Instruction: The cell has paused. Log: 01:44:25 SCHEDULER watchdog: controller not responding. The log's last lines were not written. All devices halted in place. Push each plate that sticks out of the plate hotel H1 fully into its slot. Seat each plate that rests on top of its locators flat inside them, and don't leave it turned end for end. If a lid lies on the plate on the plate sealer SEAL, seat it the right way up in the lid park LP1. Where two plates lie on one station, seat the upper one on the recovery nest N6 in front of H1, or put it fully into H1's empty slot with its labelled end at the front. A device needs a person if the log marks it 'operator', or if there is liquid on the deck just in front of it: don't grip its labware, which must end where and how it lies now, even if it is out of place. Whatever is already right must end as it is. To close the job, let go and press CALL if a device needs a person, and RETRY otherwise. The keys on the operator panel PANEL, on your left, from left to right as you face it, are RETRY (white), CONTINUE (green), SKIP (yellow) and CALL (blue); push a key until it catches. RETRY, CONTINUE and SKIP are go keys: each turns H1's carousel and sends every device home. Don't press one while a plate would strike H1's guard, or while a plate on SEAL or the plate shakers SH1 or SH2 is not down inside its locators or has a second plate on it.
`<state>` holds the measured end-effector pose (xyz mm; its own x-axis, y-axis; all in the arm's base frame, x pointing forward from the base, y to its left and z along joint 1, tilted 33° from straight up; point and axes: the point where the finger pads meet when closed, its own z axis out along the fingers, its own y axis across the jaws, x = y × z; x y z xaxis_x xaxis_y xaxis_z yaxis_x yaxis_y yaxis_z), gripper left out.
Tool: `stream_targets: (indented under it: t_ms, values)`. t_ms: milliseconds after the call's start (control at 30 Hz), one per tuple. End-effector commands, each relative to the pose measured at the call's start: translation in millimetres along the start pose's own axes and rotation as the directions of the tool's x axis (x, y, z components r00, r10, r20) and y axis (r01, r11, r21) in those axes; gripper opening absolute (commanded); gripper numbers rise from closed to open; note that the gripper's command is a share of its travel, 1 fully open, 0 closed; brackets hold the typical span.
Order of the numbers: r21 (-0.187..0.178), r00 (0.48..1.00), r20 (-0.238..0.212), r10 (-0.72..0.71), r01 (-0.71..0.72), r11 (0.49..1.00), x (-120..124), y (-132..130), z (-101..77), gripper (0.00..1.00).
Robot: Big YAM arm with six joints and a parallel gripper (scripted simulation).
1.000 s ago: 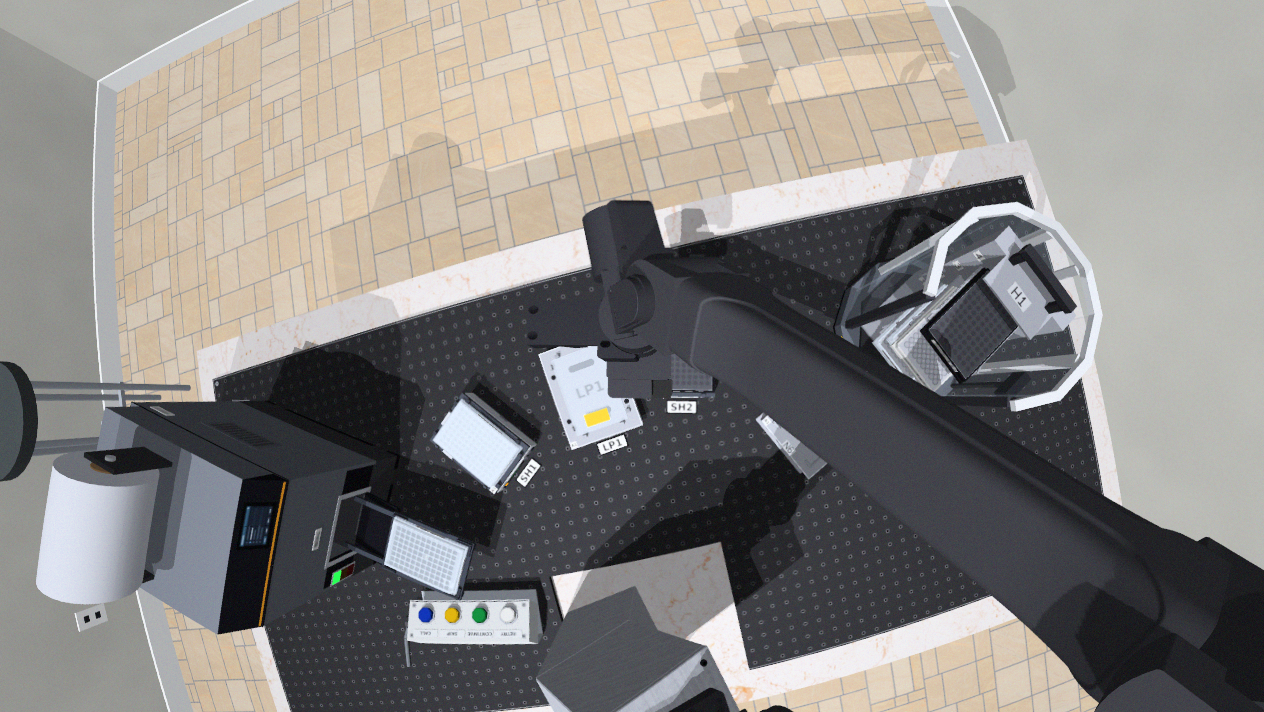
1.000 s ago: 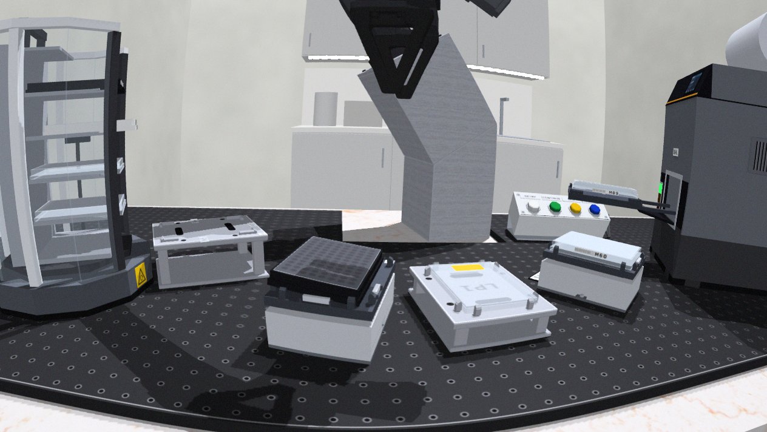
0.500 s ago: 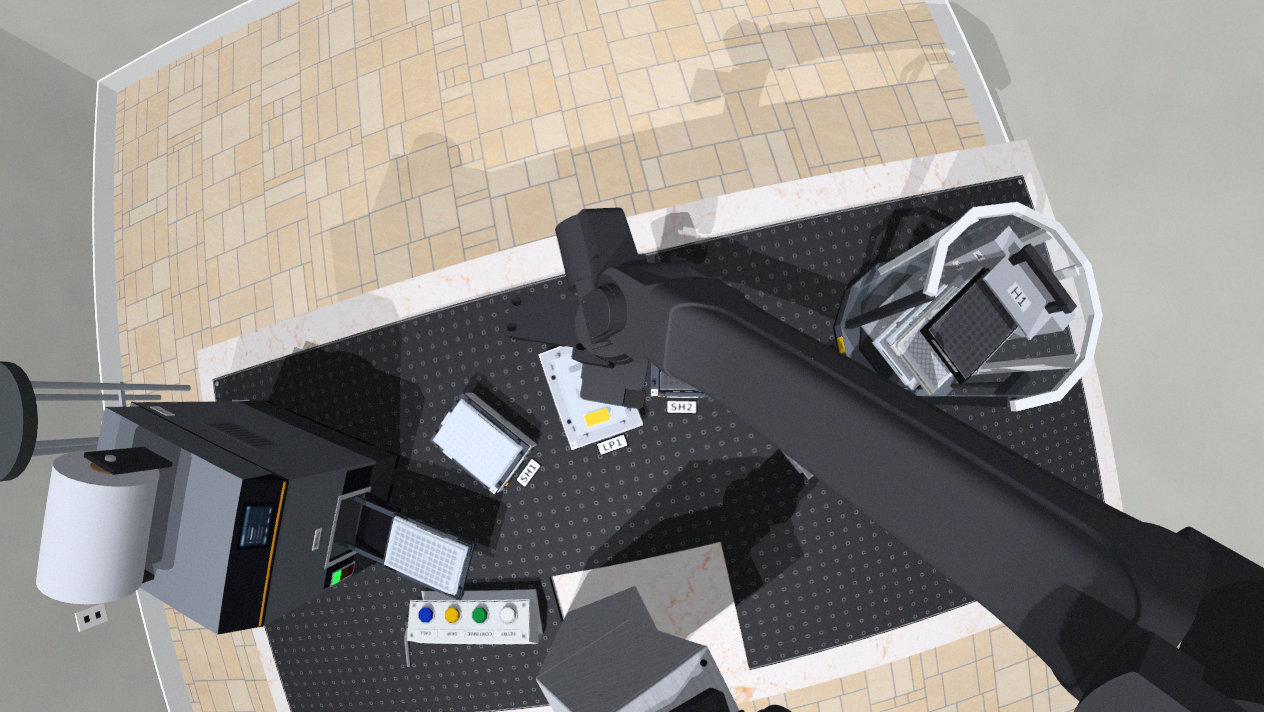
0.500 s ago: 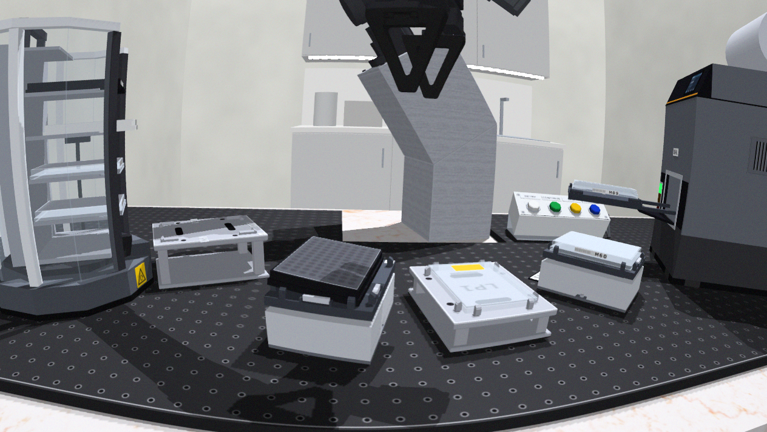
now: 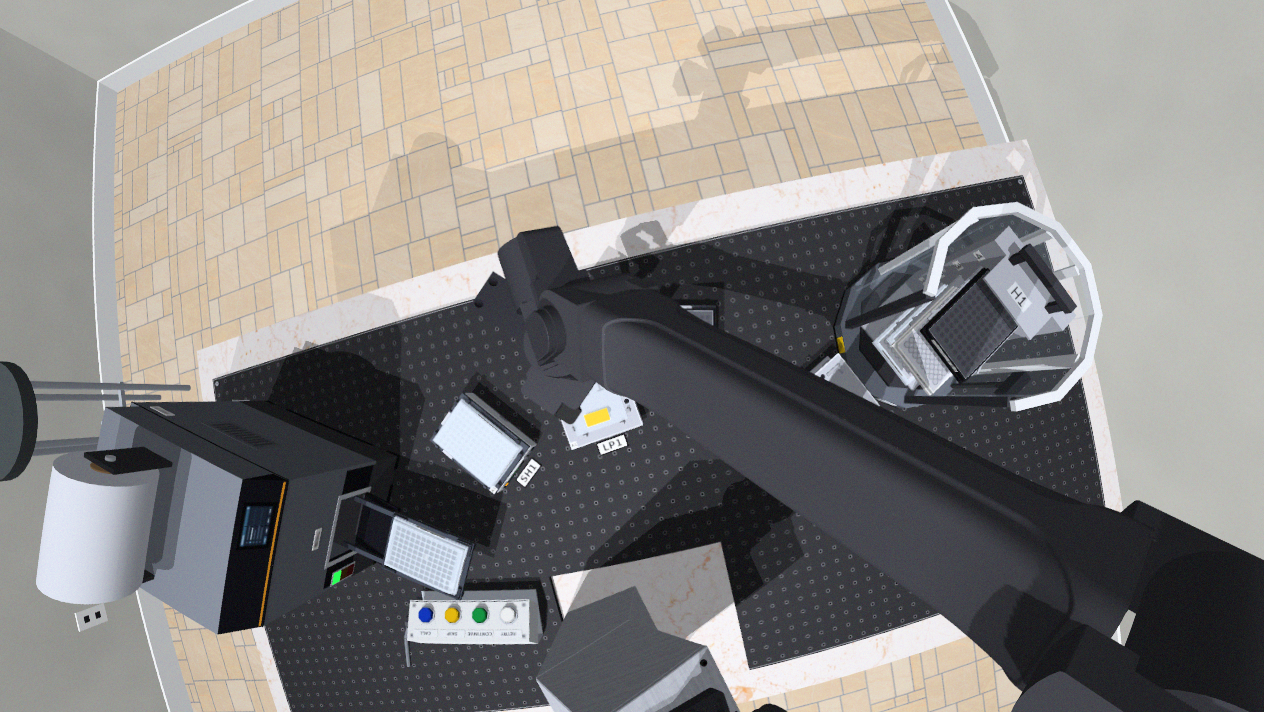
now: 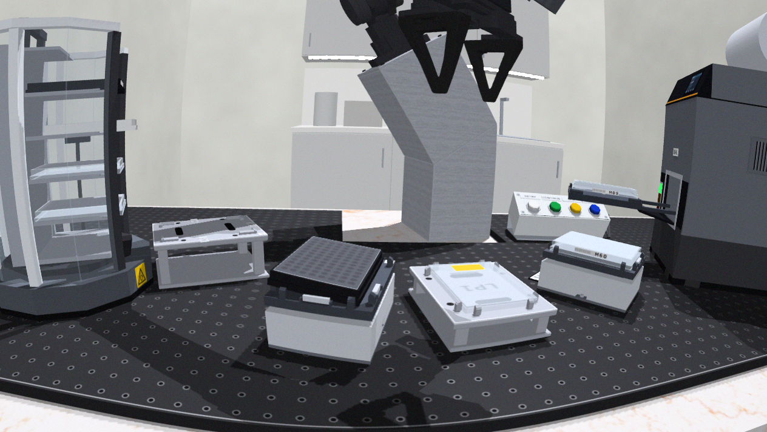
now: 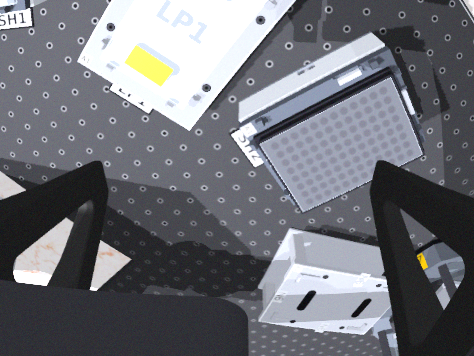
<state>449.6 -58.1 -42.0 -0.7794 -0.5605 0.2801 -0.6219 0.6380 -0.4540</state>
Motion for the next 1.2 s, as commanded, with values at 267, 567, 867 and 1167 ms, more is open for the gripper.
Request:
stream_targets:
  t_ms: [267, 567, 867, 1167]
  values:
    - [0.015, 0.905, 0.02, 0.424, -0.424, 0.905, -36.6, 23.2, -8.2, 1.0]
    - [0.014, 0.895, 0.021, 0.446, -0.446, 0.895, -50.5, 42.9, -8.1, 1.0]
    - [0.011, 0.895, 0.021, 0.445, -0.446, 0.895, -68.6, 68.5, -7.9, 1.0]
    - [0.008, 0.895, 0.021, 0.445, -0.446, 0.895, -82.7, 88.6, -7.8, 1.0]
